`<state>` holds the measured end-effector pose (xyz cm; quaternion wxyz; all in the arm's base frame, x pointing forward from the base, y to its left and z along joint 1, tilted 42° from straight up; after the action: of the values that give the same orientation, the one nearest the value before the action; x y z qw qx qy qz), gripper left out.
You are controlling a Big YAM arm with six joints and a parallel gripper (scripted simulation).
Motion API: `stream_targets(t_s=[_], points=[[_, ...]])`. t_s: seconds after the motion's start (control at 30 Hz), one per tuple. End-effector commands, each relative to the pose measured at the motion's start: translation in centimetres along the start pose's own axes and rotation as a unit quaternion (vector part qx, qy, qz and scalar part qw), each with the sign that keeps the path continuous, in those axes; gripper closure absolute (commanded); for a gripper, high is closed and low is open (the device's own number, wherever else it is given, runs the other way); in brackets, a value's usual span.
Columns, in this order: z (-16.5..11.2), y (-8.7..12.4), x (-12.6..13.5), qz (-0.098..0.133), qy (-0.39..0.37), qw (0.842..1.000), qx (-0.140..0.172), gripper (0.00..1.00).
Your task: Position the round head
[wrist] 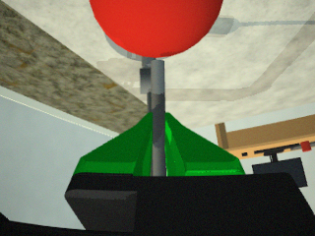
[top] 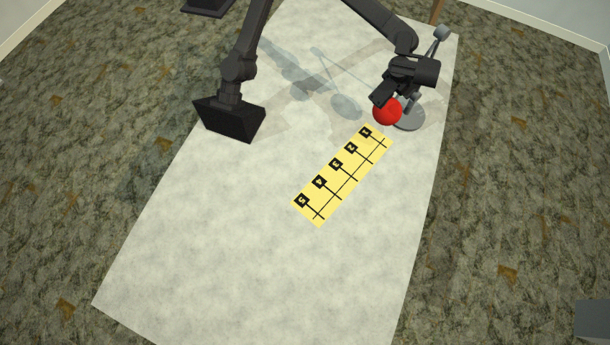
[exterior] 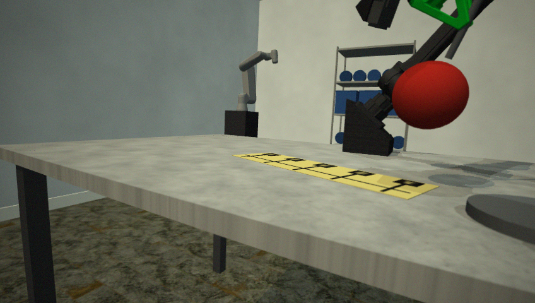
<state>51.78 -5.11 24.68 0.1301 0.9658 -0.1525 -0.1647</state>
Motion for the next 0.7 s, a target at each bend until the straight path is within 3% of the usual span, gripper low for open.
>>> stream_targets(t_s=[0.0,0.67], points=[[-0.46,0.26,-0.12,0.01,0.0,1.0,0.004,1.0],[-0.25,0.33,0.02,0.003,0.004,1.0,0.002,1.0]])
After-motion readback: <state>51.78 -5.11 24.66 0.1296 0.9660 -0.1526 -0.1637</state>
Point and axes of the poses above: the point where the finger pads meet when closed, its own y axis back along the fingers, its own x axis across the jaws, z = x × y, the point moved 10 cm from there along y, back along the fingers, and after that the axes turned 5 degrees about y, right-handed, at the moved point
